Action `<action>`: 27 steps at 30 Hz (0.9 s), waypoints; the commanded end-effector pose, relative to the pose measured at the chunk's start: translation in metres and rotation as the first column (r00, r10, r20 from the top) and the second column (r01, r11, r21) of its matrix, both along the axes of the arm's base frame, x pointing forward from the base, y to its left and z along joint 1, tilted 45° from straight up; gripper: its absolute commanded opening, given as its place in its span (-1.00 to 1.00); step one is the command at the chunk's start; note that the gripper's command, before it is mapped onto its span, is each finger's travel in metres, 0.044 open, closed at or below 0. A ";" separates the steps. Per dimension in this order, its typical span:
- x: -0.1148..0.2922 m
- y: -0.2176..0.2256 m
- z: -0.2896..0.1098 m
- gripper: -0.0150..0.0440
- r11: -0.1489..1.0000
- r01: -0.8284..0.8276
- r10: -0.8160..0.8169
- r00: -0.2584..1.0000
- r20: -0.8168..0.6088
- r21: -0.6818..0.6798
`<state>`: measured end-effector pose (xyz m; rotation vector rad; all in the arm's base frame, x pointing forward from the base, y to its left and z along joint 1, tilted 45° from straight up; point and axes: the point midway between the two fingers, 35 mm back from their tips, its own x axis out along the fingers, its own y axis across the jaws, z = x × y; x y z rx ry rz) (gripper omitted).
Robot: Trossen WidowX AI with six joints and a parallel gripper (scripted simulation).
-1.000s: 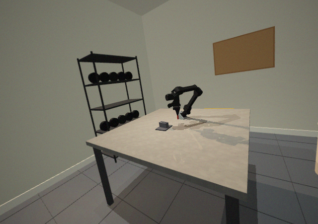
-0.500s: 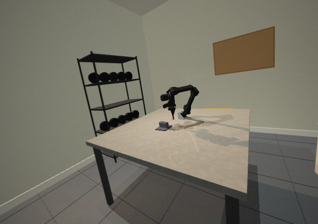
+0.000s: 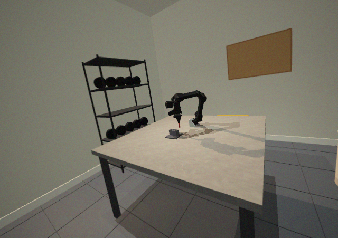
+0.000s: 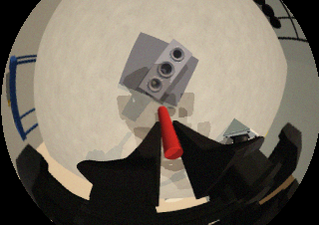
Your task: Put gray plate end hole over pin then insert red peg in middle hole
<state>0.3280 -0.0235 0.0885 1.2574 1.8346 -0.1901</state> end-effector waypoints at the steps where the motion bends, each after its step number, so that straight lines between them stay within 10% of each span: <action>1: 0.006 -0.009 -0.008 -0.49 1.000 -0.007 0.007 1.000 0.006 -0.003; 27: 0.027 -0.032 -0.044 -0.49 1.000 -0.029 0.029 1.000 0.007 0.012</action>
